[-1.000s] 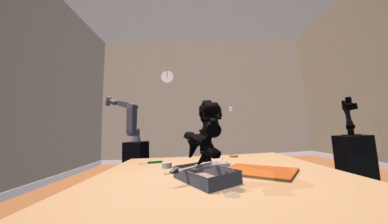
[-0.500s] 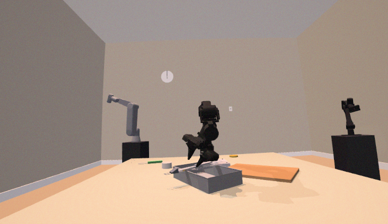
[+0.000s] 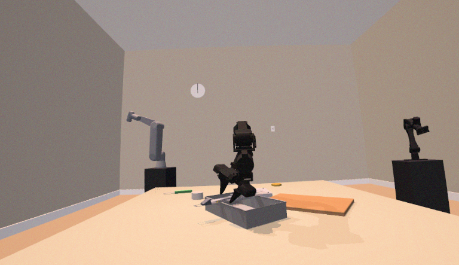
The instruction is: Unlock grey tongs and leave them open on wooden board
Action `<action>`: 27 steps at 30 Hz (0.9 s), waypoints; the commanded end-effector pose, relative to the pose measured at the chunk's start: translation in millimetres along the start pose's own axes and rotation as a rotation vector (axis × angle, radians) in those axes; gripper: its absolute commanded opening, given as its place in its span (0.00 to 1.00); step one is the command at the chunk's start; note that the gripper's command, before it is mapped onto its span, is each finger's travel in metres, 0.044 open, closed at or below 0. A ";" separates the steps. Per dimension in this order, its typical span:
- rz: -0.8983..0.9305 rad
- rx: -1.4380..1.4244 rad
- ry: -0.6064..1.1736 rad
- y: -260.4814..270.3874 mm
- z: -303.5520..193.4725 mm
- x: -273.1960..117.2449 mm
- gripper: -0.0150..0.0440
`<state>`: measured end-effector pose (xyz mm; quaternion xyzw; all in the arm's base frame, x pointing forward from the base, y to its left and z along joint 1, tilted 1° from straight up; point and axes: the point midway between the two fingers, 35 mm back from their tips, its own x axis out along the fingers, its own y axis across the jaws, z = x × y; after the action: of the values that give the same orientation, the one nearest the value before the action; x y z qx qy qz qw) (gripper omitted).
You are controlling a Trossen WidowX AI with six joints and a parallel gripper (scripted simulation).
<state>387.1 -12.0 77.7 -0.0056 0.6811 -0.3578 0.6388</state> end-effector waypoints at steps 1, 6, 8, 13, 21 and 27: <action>-0.005 -0.009 0.019 0.8 -2.2 9.2 0.69; -0.006 -0.008 0.031 0.6 -2.6 17.4 0.69; -0.006 -0.007 0.035 0.6 -2.9 20.7 0.69; -0.007 -0.006 0.048 0.3 -3.5 28.9 0.69; -0.008 -0.004 0.066 -0.4 -5.0 41.7 0.69; -0.006 0.006 0.058 -1.2 -2.8 39.1 0.61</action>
<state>376.8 -29.7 43.9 0.0043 0.6986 -0.3615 0.6175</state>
